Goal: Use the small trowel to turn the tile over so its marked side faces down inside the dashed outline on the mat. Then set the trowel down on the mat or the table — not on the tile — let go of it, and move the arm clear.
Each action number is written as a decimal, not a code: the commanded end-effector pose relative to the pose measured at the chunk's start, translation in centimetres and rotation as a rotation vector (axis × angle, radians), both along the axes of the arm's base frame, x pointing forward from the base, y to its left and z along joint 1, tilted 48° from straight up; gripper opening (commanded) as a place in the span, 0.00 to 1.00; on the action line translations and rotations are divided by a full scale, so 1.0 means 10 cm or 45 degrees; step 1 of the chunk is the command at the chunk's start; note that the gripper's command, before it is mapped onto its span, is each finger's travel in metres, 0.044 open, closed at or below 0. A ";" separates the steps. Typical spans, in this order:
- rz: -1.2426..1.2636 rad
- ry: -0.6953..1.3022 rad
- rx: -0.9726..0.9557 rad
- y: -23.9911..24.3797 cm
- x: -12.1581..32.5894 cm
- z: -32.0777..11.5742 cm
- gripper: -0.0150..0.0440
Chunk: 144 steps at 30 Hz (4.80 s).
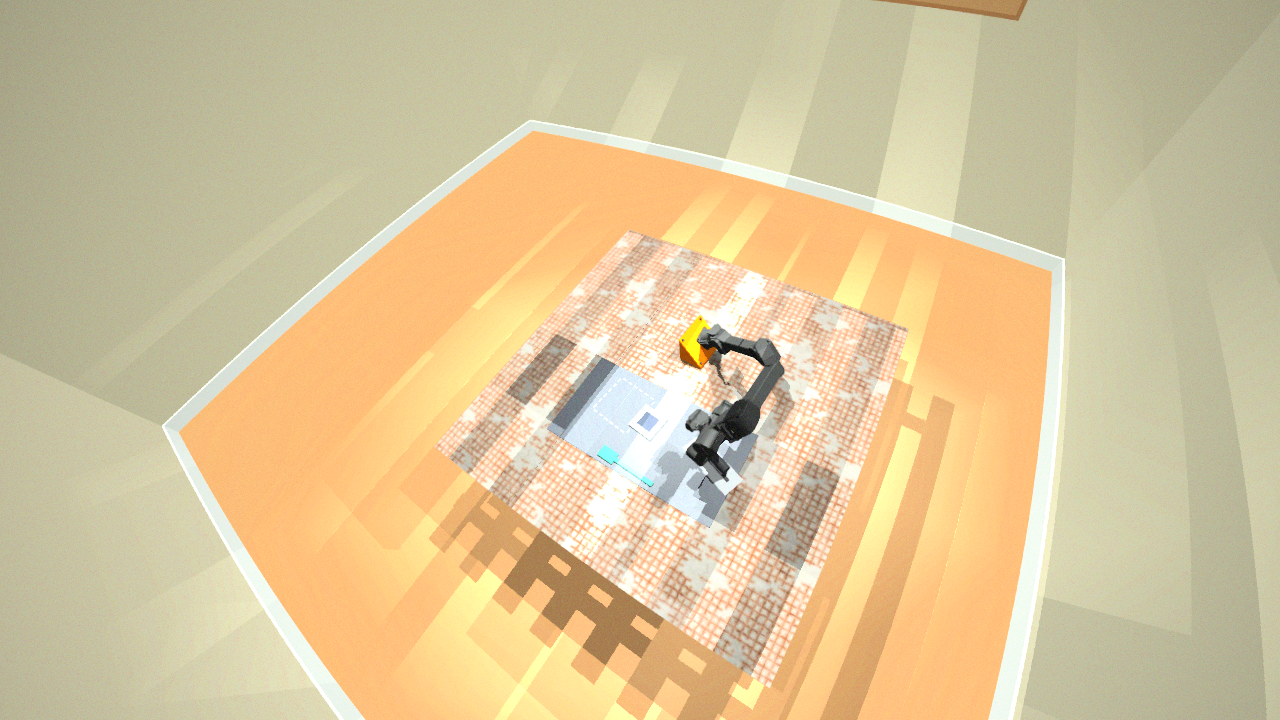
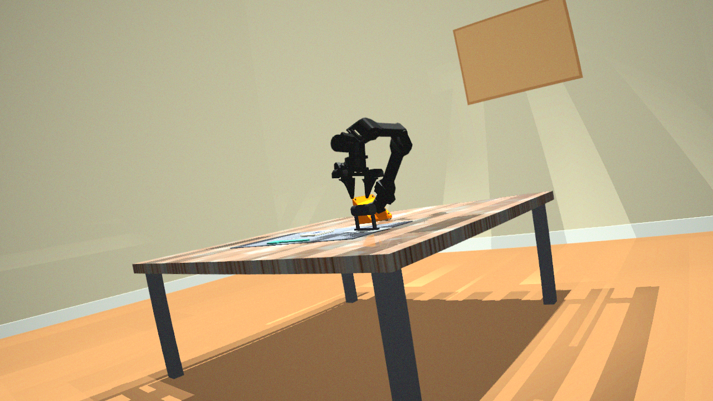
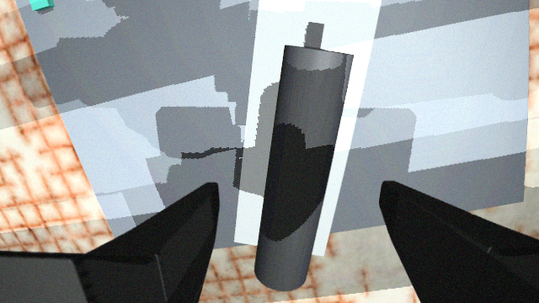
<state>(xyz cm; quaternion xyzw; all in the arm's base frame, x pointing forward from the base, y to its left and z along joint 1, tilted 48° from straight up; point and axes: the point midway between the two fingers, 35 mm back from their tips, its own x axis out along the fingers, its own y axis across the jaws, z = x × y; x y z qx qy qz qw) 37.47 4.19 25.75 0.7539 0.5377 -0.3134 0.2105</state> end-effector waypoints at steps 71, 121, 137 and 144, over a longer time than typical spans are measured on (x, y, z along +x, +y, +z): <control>1.921 -1.730 -1.599 0.29 -0.29 -0.20 0.76; 2.542 -1.915 -2.137 0.42 -0.07 -0.43 0.76; 2.541 -1.915 -2.137 0.47 0.09 -0.56 0.72; 2.541 -1.915 -2.137 0.47 0.09 -0.56 0.47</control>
